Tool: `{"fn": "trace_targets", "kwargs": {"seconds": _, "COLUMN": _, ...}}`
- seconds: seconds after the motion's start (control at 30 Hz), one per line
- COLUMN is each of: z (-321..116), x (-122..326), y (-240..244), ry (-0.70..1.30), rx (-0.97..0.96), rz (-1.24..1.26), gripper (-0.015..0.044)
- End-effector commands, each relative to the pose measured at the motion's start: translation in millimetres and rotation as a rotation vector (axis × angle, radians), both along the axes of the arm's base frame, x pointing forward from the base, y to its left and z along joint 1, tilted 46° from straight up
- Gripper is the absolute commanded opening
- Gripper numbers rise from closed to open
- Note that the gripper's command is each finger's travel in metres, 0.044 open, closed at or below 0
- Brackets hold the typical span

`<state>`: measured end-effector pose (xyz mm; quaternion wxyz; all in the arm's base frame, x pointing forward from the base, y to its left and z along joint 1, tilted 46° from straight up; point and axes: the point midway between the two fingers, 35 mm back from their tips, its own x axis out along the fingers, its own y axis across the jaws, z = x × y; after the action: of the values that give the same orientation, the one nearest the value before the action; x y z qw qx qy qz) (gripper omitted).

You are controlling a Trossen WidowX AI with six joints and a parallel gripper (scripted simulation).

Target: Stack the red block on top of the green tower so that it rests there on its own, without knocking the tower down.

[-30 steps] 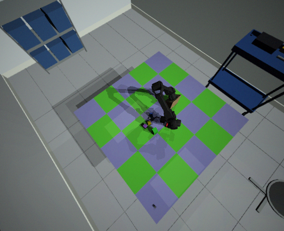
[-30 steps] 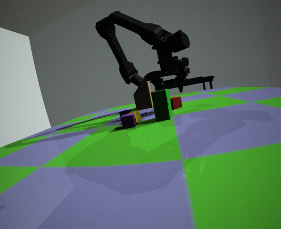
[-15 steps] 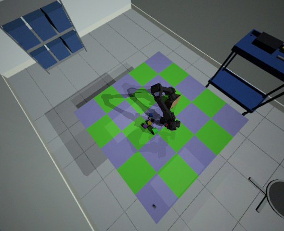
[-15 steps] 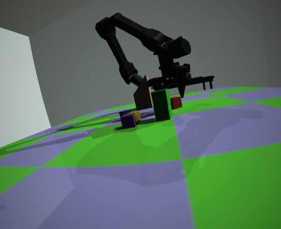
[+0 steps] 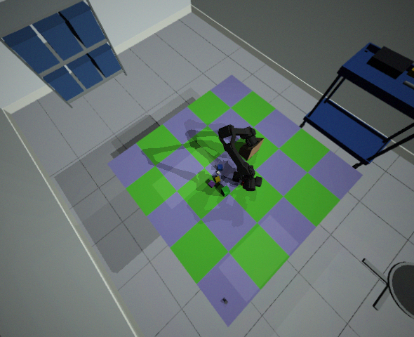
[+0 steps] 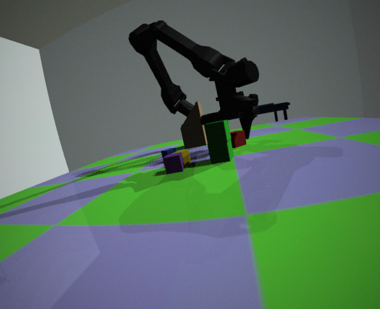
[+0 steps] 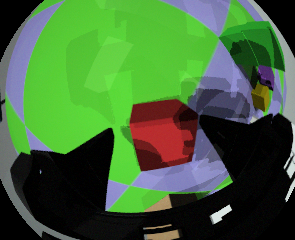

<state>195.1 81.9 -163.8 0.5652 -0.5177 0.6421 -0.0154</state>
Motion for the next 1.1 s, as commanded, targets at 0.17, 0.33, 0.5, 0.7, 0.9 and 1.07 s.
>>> {"fn": "trace_targets", "kwargs": {"seconds": 0.17, "z": -2.0, "x": -0.3, "y": -2.9, "ry": 0.004, "rx": -0.007, "rz": 0.007, "gripper": 0.044}}
{"fn": "trace_targets", "kwargs": {"seconds": 0.33, "z": -2.0, "x": -0.3, "y": -2.9, "ry": 0.004, "rx": -0.007, "rz": 0.007, "gripper": 0.044}}
{"fn": "trace_targets", "kwargs": {"seconds": 0.5, "z": -1.7, "x": -0.3, "y": -2.6, "ry": 0.004, "rx": -0.007, "rz": 0.007, "gripper": 0.0387}}
{"fn": "trace_targets", "kwargs": {"seconds": 0.7, "z": -1.7, "x": -0.3, "y": -2.6, "ry": 0.004, "rx": -0.007, "rz": 0.007, "gripper": 0.023}}
{"fn": "trace_targets", "kwargs": {"seconds": 0.9, "z": -1.7, "x": -0.3, "y": -2.6, "ry": 0.004, "rx": -0.007, "rz": 0.007, "gripper": 0.0151}}
{"fn": "trace_targets", "kwargs": {"seconds": 1.07, "z": 0.2, "x": -0.8, "y": -0.4, "ry": 0.004, "rx": -0.007, "rz": 0.007, "gripper": 0.0078}}
